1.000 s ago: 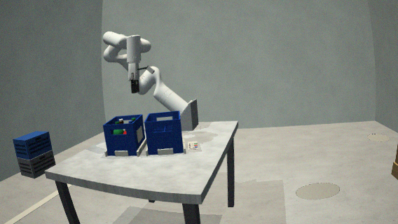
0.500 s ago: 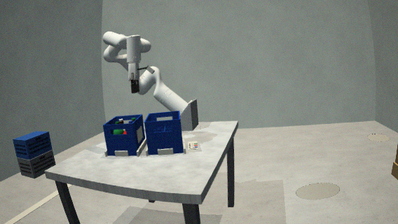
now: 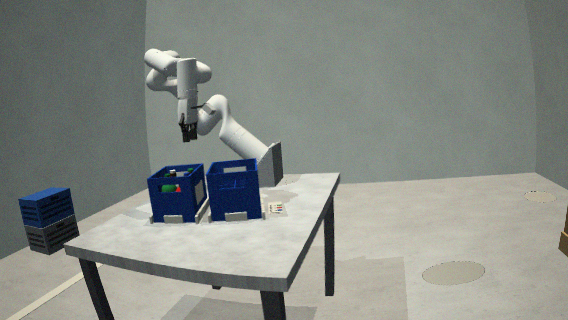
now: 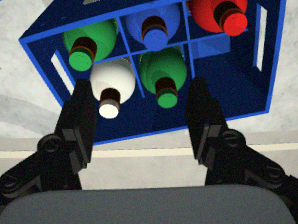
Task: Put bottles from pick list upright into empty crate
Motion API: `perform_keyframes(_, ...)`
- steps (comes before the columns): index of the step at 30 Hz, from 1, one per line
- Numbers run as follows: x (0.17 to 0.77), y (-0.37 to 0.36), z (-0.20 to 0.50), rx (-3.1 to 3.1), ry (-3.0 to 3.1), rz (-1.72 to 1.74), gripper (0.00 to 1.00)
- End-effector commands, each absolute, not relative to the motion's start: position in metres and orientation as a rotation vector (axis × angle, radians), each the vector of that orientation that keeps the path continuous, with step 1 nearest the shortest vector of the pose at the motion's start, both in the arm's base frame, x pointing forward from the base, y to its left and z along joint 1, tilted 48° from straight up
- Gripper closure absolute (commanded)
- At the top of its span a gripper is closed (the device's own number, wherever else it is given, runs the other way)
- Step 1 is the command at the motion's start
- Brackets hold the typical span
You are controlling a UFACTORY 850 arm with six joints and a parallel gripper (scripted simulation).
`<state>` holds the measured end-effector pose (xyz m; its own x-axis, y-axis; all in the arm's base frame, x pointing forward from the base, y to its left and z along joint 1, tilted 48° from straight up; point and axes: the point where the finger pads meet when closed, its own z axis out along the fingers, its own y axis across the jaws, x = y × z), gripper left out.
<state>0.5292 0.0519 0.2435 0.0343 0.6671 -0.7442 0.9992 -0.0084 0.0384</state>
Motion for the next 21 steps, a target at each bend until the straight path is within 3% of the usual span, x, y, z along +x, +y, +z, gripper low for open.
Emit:
perform_keyframes(1,0.535,0.035,0.238,1.821,1.564,-0.673,0.35)
perform_keyframes(21,0.547,-0.012,0.223,2.138,0.928,-0.384,0.35)
